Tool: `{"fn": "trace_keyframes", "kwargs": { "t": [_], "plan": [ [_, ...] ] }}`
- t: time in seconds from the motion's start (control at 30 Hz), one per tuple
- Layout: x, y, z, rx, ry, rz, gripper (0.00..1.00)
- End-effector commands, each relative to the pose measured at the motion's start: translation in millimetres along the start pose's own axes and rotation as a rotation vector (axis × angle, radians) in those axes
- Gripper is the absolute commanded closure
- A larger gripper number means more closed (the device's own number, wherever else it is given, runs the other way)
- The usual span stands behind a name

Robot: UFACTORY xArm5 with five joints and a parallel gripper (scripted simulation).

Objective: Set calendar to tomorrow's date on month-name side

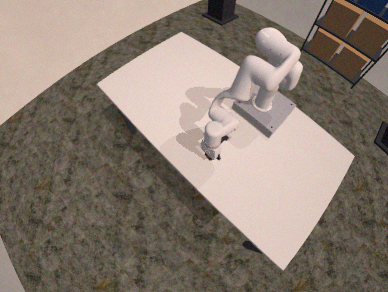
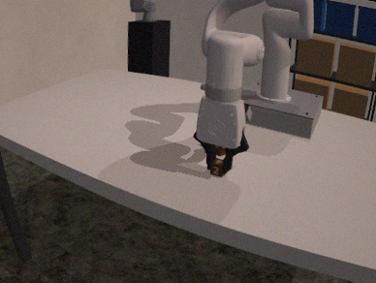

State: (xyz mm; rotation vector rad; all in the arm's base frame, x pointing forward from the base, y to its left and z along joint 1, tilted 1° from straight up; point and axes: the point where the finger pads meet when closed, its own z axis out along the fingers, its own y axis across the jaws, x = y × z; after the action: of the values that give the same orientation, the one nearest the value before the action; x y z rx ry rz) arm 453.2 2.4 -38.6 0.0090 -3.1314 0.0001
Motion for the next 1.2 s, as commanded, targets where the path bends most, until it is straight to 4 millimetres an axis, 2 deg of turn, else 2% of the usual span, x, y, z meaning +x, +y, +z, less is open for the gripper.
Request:
{"fn": "trace_keyframes", "kwargs": {
  "t": [0.0,0.9,0.93,1.07,1.1,1.17],
  "plan": [
    [-1.4,0.0,-1.2,0.000,-0.004,0.000,0.73],
    [-1.4,0.0,-1.2,0.000,-0.004,0.000,0.73],
    [-1.4,0.0,-1.2,0.000,-0.004,0.000,0.69],
    [-1.4,0.0,-1.2,0.000,-0.004,0.000,0.69],
    [-1.4,0.0,-1.2,0.000,-0.004,0.000,0.65],
    [-1.4,0.0,-1.2,0.000,-0.004,0.000,0.65]
  ]
}}
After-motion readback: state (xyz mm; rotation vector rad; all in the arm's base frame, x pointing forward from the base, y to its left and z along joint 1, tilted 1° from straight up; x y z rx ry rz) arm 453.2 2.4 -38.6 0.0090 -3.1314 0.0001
